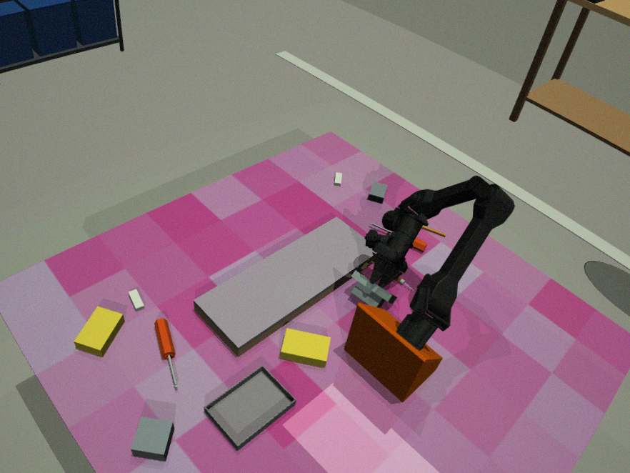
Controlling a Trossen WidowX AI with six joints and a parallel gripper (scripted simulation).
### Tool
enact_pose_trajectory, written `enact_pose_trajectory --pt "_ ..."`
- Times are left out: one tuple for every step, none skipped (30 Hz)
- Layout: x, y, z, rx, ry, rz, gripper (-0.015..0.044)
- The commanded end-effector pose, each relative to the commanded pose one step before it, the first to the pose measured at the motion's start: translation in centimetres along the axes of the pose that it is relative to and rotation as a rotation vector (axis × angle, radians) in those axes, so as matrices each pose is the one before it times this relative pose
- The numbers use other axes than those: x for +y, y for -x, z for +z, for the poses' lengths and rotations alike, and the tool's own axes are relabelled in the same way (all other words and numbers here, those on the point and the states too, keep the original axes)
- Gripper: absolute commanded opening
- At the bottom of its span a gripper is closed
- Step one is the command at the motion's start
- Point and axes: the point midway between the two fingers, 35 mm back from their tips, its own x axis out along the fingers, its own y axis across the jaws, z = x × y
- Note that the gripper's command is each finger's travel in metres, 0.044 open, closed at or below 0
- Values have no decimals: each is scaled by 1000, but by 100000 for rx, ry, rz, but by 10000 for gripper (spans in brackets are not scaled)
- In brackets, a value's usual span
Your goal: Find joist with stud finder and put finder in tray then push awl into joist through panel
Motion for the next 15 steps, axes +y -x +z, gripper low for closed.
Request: enact_pose_trajectory --pt "-10 615 94 -512 -244 89 440" --pt "0 154 -2 -7 2 -16 440" --pt "1 154 -3 -7 2 -16 440" --pt "1 154 -4 -7 2 -16 440" --pt "2 154 -4 -7 2 -16 440" --pt "84 275 23 -53 14 -42 440" --pt "153 485 35 -93 25 -73 440" --pt "238 716 37 -137 37 -104 440" --pt "349 984 23 -187 51 -137 440" --pt "409 1071 -12 -203 57 -142 440" --pt "492 1197 -62 -225 65 -149 440" --pt "601 1356 -134 -253 76 -157 440" --pt "726 1511 -234 -280 87 -161 440" --pt "663 1284 -273 -236 76 -125 440" --pt "422 777 -201 -142 47 -70 440"
